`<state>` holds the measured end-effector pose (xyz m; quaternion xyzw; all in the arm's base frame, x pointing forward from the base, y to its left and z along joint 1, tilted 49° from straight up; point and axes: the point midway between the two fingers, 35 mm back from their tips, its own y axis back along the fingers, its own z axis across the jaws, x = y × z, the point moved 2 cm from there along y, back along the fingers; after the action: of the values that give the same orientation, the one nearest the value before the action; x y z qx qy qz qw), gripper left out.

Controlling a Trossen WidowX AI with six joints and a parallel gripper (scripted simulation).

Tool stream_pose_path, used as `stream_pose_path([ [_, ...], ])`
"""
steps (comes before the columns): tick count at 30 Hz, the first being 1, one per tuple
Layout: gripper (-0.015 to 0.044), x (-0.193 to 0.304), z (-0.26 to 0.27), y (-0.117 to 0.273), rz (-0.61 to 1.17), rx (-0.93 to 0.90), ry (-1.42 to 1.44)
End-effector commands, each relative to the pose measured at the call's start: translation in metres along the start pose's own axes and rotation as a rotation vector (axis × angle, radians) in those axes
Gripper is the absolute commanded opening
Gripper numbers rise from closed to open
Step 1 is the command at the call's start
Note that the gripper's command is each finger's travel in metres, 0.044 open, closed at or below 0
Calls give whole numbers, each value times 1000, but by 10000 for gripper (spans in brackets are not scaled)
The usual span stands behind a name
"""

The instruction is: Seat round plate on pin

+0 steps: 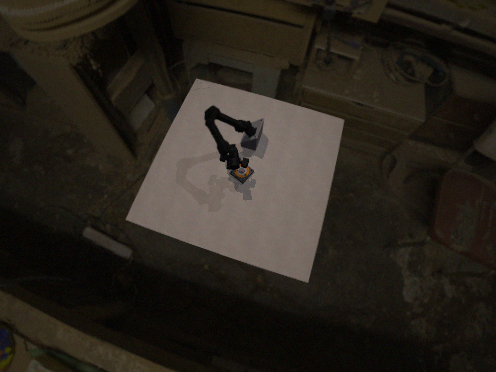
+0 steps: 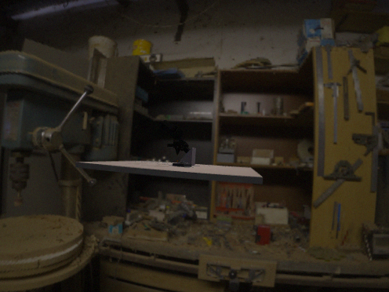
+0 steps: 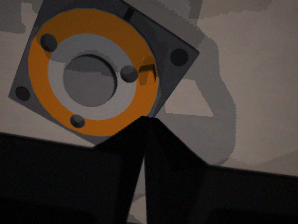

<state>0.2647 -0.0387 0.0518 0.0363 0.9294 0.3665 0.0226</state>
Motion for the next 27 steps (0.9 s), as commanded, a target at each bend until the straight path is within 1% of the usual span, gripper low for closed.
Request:
stream_pose_path([
  [1, 0, 1, -2, -7, 7, 24, -13],
  [4, 0, 1, -2, -13, 7, 23, -13],
  [13, 0, 5, -4, -54, 7, 26, -13],
  [27, 0, -6, -4, -55, 7, 26, -14],
])
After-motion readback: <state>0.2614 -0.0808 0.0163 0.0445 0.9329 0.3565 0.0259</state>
